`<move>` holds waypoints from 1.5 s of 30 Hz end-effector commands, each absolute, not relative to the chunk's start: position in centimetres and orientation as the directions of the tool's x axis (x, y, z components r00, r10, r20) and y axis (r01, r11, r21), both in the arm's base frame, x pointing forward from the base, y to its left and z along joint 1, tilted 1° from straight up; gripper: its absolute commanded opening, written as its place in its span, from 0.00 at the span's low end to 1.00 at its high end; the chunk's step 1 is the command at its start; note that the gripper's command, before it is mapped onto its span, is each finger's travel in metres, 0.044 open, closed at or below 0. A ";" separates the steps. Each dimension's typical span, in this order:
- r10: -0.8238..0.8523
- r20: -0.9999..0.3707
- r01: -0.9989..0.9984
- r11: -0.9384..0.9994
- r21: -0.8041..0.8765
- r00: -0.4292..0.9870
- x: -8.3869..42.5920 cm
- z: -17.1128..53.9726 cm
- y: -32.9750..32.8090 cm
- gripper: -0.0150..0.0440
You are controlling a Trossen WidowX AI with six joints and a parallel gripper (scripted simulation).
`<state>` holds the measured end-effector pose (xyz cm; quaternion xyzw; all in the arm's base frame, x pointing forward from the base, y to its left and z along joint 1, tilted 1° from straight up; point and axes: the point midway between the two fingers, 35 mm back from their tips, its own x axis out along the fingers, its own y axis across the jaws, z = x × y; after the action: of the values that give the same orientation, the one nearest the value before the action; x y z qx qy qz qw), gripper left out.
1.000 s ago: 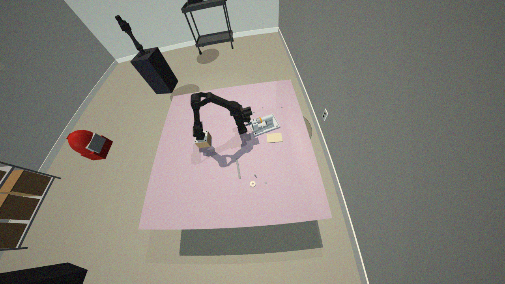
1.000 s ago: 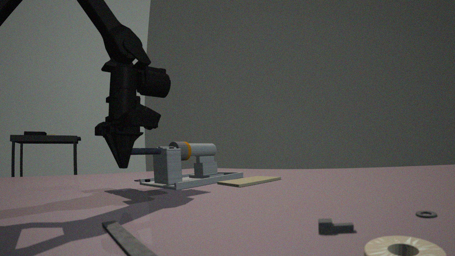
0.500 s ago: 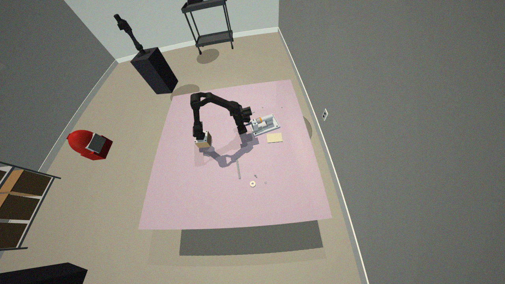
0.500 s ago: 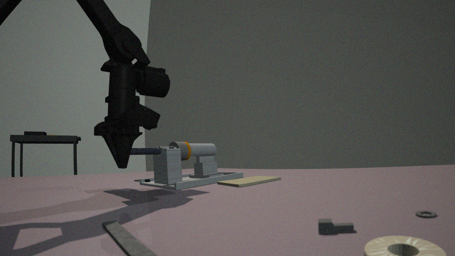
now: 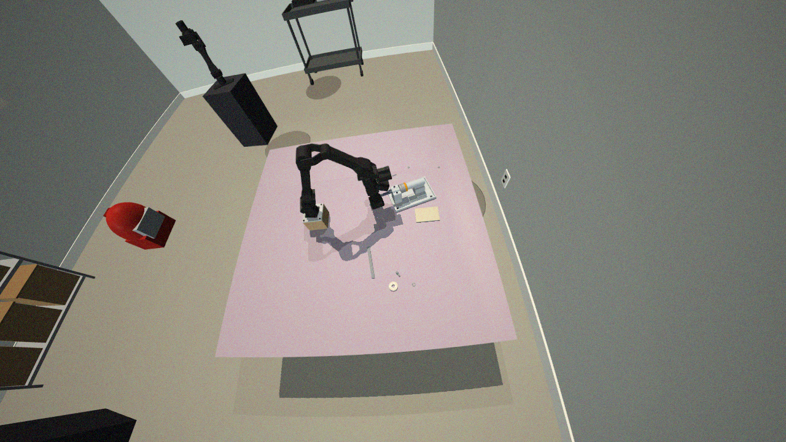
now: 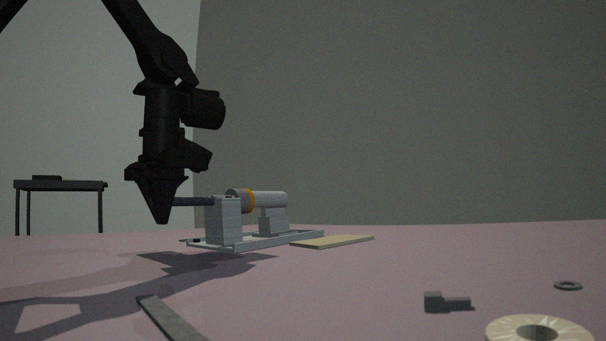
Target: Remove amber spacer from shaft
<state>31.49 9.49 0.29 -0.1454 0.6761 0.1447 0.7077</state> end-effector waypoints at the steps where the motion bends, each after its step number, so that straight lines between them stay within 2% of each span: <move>1: 0.006 -0.999 -0.403 0.915 -0.010 0.040 31.3 0.3 9.4 0.25; 45: 0.007 -0.999 -0.403 0.915 -0.010 0.041 31.9 0.3 9.7 0.25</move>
<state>31.64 9.56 0.26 -0.1467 0.6796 0.1443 0.7041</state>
